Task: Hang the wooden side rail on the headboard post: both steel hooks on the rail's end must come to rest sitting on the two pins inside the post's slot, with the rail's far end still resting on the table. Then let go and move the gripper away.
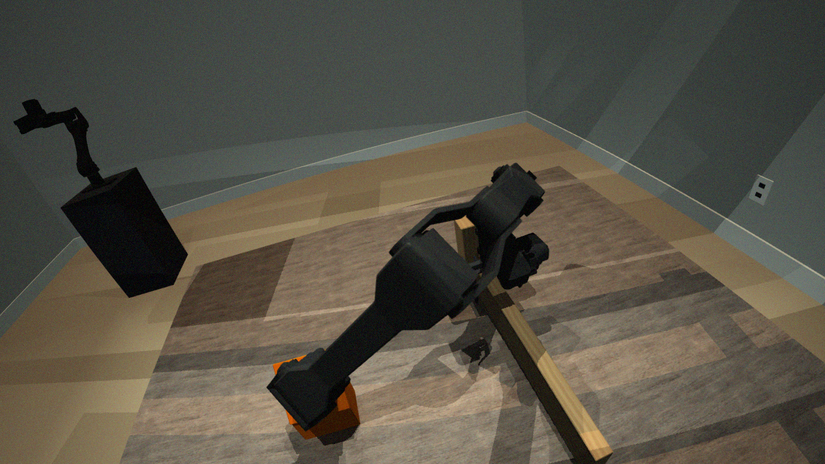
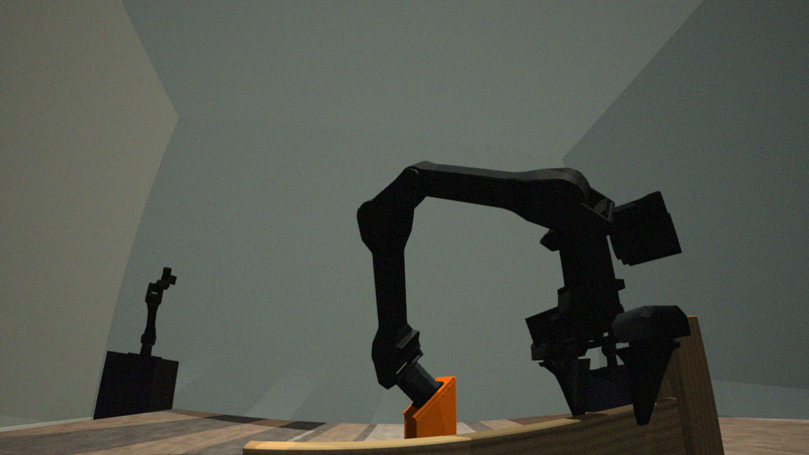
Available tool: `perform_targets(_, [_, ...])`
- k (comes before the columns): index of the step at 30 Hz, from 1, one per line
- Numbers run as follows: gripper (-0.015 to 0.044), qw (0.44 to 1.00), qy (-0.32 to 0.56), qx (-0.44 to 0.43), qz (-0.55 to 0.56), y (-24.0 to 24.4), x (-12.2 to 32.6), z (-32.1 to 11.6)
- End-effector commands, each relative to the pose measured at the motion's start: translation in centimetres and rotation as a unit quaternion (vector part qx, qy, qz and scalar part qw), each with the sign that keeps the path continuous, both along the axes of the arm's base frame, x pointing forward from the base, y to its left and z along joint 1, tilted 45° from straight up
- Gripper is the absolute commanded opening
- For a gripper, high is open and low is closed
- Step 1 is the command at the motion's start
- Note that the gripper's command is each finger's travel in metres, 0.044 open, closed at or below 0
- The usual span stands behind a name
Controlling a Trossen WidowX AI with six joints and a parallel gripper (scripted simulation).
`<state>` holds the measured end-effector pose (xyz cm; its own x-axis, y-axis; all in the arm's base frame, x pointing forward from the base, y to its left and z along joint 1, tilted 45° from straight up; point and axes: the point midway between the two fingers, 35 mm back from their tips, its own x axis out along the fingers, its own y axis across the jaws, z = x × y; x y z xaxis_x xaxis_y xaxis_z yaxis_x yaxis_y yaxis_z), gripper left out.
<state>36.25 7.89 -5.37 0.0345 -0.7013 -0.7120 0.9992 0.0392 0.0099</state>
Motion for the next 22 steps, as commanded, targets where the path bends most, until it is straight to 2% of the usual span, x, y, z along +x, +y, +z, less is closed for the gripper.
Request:
perform_targets(1, [0.044,1.0,-0.001,0.002,-0.004,-0.4,0.0,0.7])
perform_targets(5, [0.044,1.0,-0.001,0.001,-0.005,-2.2,-0.1,2.3])
perform_targets(22, [0.044,1.0,-0.002,0.002,-0.007,-1.9,0.1,2.0])
